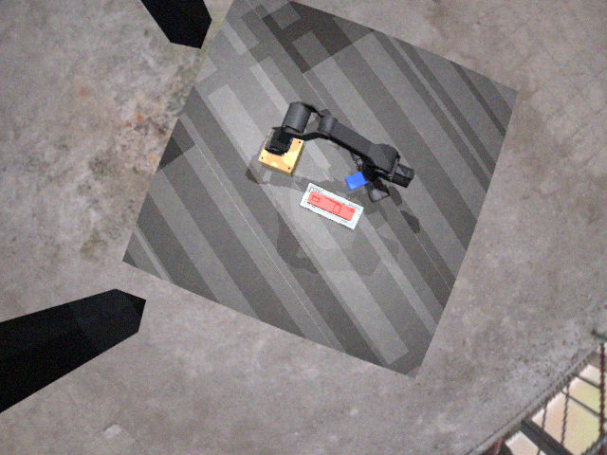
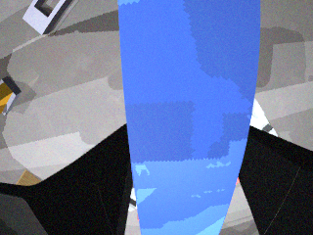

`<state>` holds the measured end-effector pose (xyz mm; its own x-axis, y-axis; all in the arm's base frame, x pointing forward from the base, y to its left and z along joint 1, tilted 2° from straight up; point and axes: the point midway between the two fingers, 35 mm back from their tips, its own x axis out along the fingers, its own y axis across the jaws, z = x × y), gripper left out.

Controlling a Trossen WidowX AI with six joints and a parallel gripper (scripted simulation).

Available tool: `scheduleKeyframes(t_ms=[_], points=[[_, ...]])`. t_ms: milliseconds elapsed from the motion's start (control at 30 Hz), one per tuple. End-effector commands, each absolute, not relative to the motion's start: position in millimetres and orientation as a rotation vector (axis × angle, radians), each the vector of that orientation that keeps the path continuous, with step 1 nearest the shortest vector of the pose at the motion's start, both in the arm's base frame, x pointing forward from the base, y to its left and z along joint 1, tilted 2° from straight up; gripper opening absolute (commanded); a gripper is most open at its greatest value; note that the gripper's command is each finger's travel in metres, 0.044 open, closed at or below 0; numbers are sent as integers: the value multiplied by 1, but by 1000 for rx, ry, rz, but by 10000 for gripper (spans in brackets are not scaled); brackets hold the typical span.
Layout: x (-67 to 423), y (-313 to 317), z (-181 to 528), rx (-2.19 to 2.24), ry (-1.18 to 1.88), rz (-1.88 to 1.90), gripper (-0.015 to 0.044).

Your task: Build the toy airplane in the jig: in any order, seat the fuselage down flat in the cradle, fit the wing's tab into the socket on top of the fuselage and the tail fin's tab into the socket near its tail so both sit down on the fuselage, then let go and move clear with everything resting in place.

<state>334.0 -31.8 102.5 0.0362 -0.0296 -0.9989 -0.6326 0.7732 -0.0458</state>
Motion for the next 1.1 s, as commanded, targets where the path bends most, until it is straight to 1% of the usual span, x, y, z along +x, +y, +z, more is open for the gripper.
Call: scheduleKeyframes(t_ms=[0,1067], points=[[331,-42,102,-612,1461,550,0],[292,-136,87,-1054,1309,971,0]])
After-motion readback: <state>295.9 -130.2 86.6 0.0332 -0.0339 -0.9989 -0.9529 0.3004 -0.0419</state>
